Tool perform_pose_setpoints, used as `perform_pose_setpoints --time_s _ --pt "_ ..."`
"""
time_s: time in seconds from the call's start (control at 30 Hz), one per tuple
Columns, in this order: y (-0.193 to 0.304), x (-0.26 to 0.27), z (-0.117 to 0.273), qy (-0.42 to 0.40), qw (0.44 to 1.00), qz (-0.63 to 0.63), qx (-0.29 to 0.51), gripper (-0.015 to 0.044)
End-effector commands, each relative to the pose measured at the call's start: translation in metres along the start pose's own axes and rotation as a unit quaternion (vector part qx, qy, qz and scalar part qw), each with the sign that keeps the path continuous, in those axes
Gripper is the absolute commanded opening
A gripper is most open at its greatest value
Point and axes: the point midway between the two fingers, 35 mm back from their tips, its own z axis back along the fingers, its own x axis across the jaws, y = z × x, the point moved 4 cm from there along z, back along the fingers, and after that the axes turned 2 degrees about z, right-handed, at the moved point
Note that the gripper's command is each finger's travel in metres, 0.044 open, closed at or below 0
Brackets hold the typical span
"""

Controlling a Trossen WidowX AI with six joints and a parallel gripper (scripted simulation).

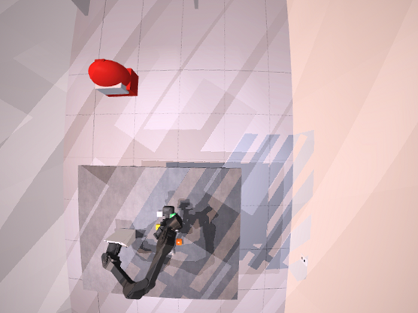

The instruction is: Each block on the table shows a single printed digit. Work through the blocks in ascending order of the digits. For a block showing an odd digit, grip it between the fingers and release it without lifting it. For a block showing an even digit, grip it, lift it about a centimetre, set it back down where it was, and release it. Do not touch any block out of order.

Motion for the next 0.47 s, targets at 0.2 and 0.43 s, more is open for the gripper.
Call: perform_pose_setpoints --time_s 0.2,0.43 --pt "0.077 0.057 0.078 -0.004 1.0 0.002 0.003 0.04" --pt "0.079 0.058 0.08 -0.004 1.0 0.002 0.003 0.04"
